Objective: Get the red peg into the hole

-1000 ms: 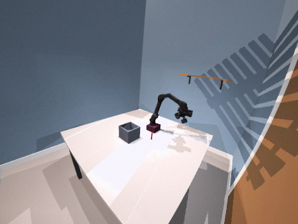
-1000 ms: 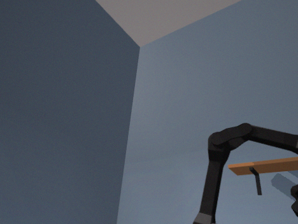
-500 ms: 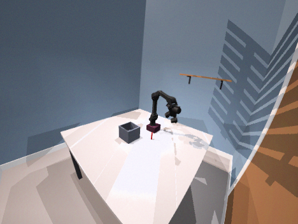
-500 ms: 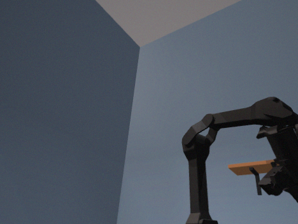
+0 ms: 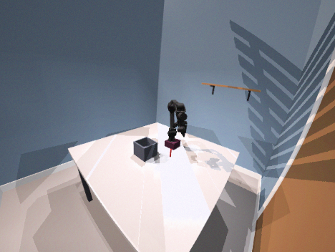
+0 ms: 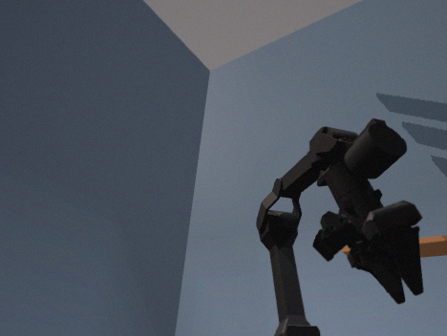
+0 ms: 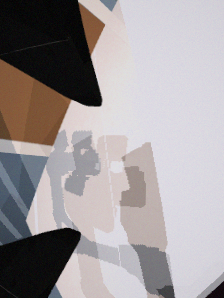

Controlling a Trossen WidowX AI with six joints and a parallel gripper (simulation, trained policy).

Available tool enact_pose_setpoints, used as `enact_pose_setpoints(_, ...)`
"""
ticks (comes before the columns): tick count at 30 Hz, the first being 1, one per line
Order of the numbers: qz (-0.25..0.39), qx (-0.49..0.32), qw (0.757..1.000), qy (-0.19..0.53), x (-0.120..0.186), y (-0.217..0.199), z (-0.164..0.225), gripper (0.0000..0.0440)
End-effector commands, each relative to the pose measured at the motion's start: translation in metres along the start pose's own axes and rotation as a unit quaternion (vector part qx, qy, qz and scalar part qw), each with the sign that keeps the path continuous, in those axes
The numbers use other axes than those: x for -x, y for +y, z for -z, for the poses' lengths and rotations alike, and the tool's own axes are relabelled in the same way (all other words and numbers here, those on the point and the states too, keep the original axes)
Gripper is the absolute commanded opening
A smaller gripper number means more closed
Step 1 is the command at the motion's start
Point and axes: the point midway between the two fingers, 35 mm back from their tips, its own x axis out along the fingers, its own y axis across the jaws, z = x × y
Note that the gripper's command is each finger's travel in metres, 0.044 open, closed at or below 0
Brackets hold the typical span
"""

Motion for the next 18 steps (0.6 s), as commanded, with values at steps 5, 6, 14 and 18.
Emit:
enact_pose_setpoints(5, -0.013, -0.01, 0.999, -0.041, 0.004, 0.001, -0.038, 0.0406)
enact_pose_setpoints(6, -0.01, -0.013, 0.999, -0.047, 0.002, 0.0, -0.043, 0.0411)
enact_pose_setpoints(14, 0.019, -0.038, 0.996, -0.078, -0.024, 0.0, -0.075, 0.044)
enact_pose_setpoints(18, 0.032, -0.048, 0.994, -0.088, -0.039, 0.001, -0.087, 0.044)
